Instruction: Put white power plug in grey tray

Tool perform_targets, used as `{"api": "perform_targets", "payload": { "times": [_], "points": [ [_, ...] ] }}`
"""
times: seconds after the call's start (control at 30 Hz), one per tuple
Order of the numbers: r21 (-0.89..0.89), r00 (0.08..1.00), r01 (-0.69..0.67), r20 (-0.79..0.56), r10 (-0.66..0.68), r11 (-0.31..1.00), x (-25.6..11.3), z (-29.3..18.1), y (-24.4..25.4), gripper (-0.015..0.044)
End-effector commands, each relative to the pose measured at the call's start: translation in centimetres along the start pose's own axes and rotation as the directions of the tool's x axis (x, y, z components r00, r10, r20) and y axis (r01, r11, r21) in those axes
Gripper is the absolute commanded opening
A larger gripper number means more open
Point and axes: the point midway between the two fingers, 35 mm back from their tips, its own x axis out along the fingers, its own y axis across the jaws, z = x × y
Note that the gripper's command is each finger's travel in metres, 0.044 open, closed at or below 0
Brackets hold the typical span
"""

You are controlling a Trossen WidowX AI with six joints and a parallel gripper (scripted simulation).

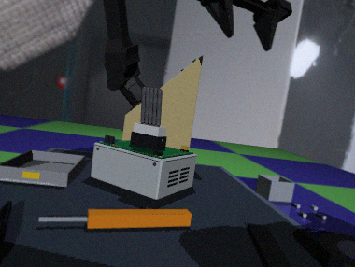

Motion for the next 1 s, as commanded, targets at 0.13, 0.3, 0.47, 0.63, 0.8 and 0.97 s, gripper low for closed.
{"api": "perform_targets", "payload": {
  "times": [0.13, 0.3, 0.47, 0.63, 0.8, 0.97],
  "points": [
    [0.683, 0.966, 0.193, -0.258, -0.015, 0.704, 4.5, -3.5, -9.8, 0.043],
    [0.657, 0.969, 0.179, -0.247, -0.015, 0.733, 4.5, -3.3, -9.2, 0.043],
    [0.594, 0.973, 0.15, -0.229, -0.013, 0.79, 4.3, -2.8, -8.5, 0.043],
    [0.637, 0.968, 0.175, -0.252, -0.012, 0.751, 4.7, -3.2, -9.4, 0.043],
    [0.789, 0.946, 0.275, -0.324, -0.008, 0.549, 5.8, -4.5, -11.7, 0.043],
    [0.829, 0.937, 0.312, -0.35, -0.005, 0.464, 6.1, -5.0, -12.5, 0.043]
  ]
}}
